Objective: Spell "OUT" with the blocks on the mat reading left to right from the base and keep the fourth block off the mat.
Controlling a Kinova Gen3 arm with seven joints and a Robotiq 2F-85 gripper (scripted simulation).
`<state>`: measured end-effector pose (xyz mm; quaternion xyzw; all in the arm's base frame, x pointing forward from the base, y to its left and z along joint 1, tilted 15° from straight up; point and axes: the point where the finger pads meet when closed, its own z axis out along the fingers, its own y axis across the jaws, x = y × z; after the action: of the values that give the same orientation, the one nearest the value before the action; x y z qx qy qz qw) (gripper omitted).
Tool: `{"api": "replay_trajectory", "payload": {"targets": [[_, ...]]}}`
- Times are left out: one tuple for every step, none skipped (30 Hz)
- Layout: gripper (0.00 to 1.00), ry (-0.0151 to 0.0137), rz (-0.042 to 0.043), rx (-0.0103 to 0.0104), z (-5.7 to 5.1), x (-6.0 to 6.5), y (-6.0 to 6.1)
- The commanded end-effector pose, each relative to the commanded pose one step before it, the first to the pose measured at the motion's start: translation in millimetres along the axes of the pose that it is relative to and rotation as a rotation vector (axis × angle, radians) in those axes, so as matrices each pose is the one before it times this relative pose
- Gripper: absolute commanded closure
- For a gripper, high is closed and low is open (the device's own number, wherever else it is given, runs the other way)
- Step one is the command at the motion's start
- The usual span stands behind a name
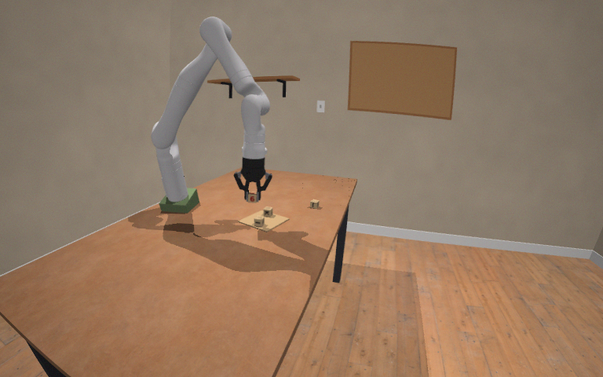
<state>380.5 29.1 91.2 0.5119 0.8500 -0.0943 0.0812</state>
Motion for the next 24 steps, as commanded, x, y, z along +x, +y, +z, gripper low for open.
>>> {"api": "replay_trajectory", "payload": {"targets": [[0.74, -0.01123, 0.00767, -0.00091, -0.67, 10.58, 6.18], [0.74, -0.00136, 0.02601, -0.00285, -0.53, 2.89, 2.33], [0.74, -0.00124, 0.02488, -0.00289, -0.53, 2.86, 2.17], [0.74, -0.00111, 0.02373, -0.00291, -0.52, 2.8, 2.01], [0.74, -0.00099, 0.02256, -0.0029, -0.51, 2.74, 1.86], [0.74, -0.00087, 0.02137, -0.00287, -0.5, 2.66, 1.71], [0.74, -0.00075, 0.02017, -0.00282, -0.48, 2.57, 1.57], [0.74, -0.00065, 0.01897, -0.00274, -0.46, 2.47, 1.43], [0.74, -0.00054, 0.01776, -0.00265, -0.44, 2.35, 1.3], [0.74, -0.00045, 0.01655, -0.00254, -0.42, 2.23, 1.17], [0.74, -0.00037, 0.01535, -0.00242, -0.4, 2.1, 1.06], [0.74, -0.00029, 0.01415, -0.00228, -0.38, 1.97, 0.95], [0.74, -0.00023, 0.01297, -0.00213, -0.35, 1.83, 0.84], [0.74, -0.00018, 0.01181, -0.00198, -0.32, 1.68, 0.75], [0.74, -0.00013, 0.01068, -0.00181, -0.3, 1.54, 0.66], [0.74, 0.0, 0.0, 0.0, 0.0, 0.0, 0.0], [0.74, 0.0, 0.0, 0.0, 0.0, 0.0, 0.0], [0.74, -0.00009, 0.00956, -0.00165, -0.27, 1.39, 0.58], [0.74, -0.00006, 0.00849, -0.00148, -0.24, 1.24, 0.5], [0.74, -0.00004, 0.00745, -0.00131, -0.21, 1.1, 0.43], [0.74, -0.00002, 0.00645, -0.00115, -0.19, 0.96, 0.37], [0.74, -0.00001, 0.0055, -0.00098, -0.16, 0.82, 0.31], [0.74, 0.0, 0.00461, -0.00083, -0.13, 0.69, 0.25], [0.74, 0.0, 0.00377, -0.00068, -0.11, 0.57, 0.2]]}}
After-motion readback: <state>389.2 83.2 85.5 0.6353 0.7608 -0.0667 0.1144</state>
